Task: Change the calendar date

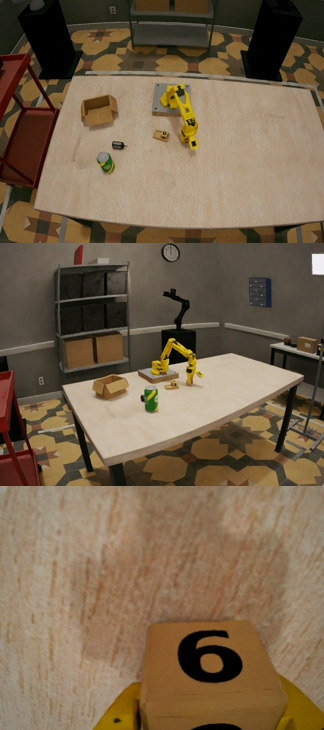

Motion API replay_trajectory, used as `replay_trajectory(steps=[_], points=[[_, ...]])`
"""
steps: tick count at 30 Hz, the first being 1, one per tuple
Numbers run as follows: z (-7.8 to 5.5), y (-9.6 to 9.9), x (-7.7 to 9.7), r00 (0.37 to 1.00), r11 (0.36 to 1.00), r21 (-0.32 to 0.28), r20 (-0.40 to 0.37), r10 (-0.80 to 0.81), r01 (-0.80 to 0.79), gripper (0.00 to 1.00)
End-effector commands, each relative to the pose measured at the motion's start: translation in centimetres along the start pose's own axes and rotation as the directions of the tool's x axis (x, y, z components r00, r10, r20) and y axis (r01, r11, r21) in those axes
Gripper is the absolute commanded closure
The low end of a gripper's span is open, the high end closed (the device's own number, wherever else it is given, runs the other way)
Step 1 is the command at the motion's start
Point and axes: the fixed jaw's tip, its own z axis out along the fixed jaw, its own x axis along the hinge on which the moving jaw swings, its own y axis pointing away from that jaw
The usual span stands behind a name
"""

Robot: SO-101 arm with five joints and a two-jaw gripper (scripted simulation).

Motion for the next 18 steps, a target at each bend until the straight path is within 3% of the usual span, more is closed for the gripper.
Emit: replay_trajectory(steps=[1, 3, 11, 18], points=[[-1.6, 0.0, -0.4, 1.000, 1.000, -0.001, 0.023, -0.004, 0.004, 1.00], [-1.6, 0.0, -0.4, 1.000, 1.000, -0.001, 0.023, -0.004, 0.004, 1.00], [-3.7, 0.2, -0.2, 1.000, 1.000, -0.001, 0.023, -0.004, 0.004, 1.00], [-4.2, 0.2, -0.2, 1.000, 1.000, -0.001, 0.023, -0.004, 0.004, 1.00]])
